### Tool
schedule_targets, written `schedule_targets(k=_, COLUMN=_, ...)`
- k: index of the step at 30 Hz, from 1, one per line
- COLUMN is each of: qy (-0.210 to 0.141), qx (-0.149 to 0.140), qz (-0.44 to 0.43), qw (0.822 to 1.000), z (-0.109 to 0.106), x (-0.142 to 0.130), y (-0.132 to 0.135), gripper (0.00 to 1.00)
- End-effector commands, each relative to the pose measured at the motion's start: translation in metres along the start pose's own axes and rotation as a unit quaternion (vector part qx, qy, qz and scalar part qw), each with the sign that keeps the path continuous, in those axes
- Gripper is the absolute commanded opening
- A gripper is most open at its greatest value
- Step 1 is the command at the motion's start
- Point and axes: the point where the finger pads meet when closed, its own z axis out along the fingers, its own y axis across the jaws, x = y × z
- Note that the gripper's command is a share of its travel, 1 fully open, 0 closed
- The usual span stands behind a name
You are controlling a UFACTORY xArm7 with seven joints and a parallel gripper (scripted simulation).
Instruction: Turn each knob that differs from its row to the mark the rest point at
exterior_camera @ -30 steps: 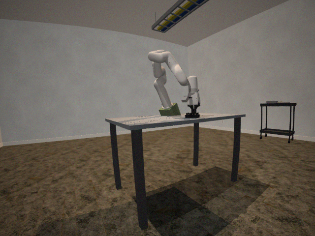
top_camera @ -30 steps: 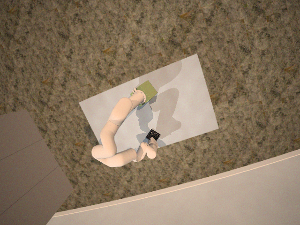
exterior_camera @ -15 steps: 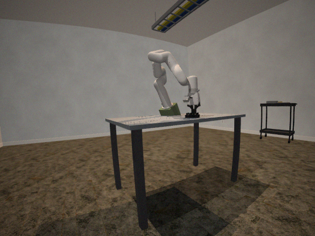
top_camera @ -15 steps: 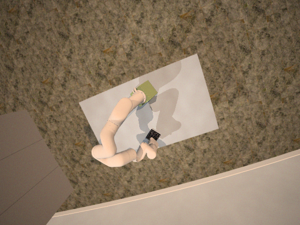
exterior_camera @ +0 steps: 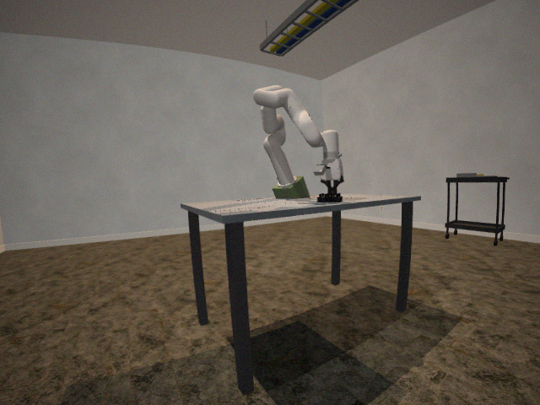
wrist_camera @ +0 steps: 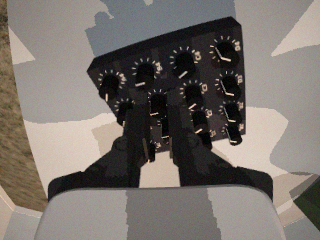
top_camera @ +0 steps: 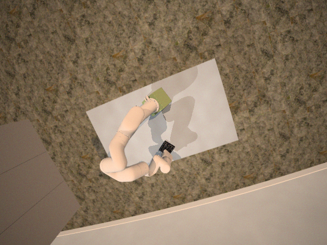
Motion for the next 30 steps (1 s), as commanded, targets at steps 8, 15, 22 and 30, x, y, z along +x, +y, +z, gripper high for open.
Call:
schedule_targets(k=8, qy=0.0, qx=0.002, qz=0.0, qw=1.0, z=-0.001, x=0.0, y=-0.002, gripper=0.19)
schedule_targets(k=15, qy=0.0, qx=0.002, qz=0.0, qw=1.0, z=-0.001, x=0.0, y=-0.002, gripper=0.19)
schedule_targets(k=22, qy=0.0, qx=0.002, qz=0.0, qw=1.0, z=-0.001, x=0.0, y=-0.002, gripper=0.19)
schedule_targets(k=30, qy=0.0, qx=0.002, qz=0.0, qw=1.0, z=-0.014, x=0.0, y=-0.002, gripper=0.19)
